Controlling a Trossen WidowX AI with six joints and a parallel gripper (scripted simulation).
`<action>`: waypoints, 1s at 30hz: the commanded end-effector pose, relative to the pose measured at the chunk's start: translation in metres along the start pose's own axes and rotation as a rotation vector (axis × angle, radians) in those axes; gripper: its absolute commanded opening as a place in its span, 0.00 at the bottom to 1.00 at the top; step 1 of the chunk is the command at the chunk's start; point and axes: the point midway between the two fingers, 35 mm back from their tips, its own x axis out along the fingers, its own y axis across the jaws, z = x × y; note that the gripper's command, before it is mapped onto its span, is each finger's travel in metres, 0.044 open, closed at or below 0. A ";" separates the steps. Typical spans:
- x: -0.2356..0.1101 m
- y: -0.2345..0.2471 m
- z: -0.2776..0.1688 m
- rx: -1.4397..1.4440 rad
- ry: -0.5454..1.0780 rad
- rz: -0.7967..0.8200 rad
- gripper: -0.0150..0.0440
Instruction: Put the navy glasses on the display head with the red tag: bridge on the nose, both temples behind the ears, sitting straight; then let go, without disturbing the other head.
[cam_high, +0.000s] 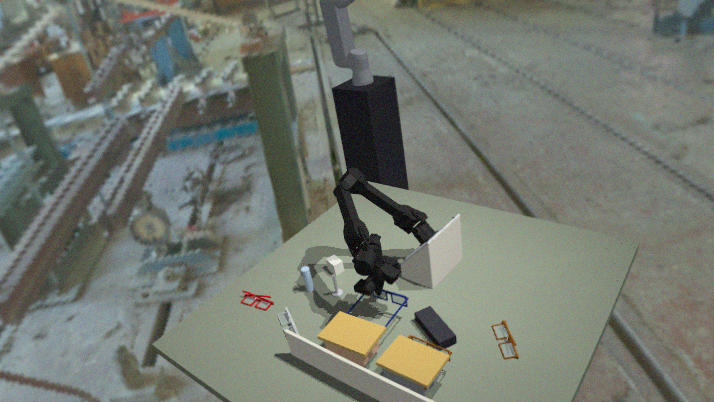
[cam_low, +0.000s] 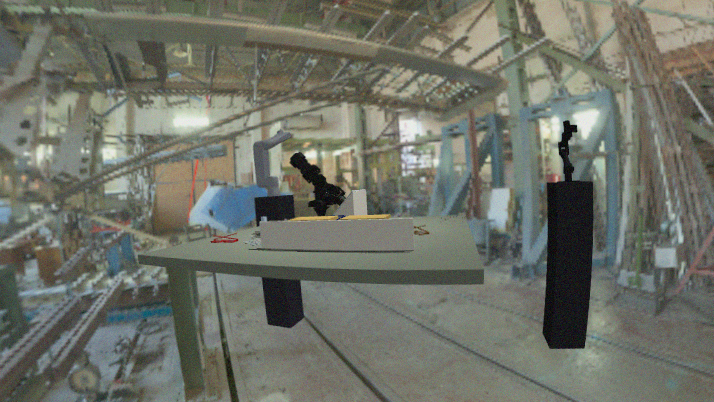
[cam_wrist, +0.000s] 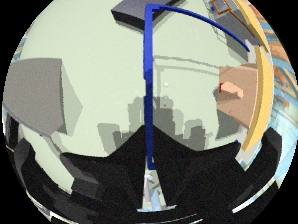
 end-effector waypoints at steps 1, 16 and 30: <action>0.002 -0.006 0.000 -0.008 0.005 0.008 0.25; 0.002 -0.030 0.000 -0.008 0.005 0.007 0.25; 0.003 -0.053 0.000 -0.007 0.005 0.006 0.25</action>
